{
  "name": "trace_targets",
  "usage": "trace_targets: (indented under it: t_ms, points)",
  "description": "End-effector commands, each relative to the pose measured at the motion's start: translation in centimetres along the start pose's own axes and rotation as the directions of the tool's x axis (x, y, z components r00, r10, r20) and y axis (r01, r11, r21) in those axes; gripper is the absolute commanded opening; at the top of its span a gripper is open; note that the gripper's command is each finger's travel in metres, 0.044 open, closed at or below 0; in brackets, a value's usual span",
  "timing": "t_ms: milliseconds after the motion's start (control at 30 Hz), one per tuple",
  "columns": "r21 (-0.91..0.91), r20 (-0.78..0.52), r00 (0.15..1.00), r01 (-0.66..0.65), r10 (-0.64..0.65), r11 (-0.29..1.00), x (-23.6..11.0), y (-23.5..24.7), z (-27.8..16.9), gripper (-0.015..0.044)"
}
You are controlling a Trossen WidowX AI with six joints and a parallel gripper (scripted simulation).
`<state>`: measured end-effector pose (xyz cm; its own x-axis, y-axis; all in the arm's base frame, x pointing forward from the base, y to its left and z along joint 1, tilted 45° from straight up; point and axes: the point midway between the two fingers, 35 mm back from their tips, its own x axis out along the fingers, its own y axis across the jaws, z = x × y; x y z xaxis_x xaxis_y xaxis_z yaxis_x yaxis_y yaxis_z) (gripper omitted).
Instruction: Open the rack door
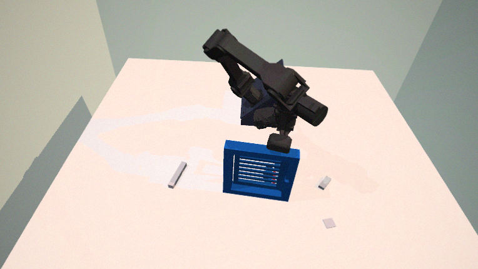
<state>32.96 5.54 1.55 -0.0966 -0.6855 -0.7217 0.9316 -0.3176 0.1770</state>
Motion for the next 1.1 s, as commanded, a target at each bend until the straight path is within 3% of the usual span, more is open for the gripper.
trace_targets:
  t_ms: [0,1067]
  points:
    - [0.036,0.004,1.000,0.000,0.000,0.999,0.17,0.15,0.13,0.0292]
    - [0.036,0.004,1.000,0.000,0.000,0.999,0.17,0.15,0.13,0.0092]
